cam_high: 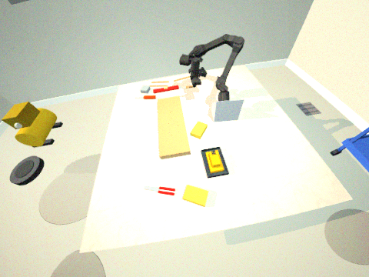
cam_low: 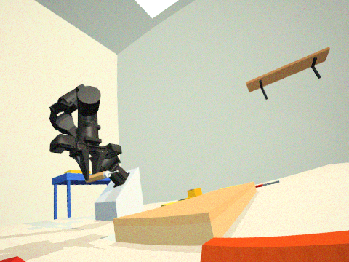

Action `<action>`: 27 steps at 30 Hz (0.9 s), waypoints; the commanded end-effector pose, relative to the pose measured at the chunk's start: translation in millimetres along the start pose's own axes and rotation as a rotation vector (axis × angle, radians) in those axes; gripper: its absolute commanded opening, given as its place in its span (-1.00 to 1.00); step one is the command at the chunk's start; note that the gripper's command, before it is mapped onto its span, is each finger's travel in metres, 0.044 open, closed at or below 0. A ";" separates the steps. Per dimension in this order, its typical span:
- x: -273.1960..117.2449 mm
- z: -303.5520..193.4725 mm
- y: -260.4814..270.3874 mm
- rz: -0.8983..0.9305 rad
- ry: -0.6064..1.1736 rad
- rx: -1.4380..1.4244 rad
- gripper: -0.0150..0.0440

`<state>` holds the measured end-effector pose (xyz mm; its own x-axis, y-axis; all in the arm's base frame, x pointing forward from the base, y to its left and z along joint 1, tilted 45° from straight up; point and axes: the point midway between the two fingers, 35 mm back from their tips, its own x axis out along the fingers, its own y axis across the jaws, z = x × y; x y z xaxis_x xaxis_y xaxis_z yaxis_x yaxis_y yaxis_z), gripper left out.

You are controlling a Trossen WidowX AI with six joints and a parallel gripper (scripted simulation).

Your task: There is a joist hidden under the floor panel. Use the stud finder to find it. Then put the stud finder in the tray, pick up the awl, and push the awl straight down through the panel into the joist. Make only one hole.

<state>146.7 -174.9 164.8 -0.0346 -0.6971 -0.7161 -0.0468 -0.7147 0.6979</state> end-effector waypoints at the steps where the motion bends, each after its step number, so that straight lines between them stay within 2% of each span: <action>1: 0.1 -3.4 -2.6 -0.019 0.034 -0.068 -0.49; 14: 1.7 -21.1 -11.5 -0.050 0.210 -0.410 -0.49; 27: -2.2 -40.1 -15.3 0.018 0.403 -0.761 -0.49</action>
<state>183.8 -166.2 155.7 0.2996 -0.5856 -0.7532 0.5931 -0.5041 0.6278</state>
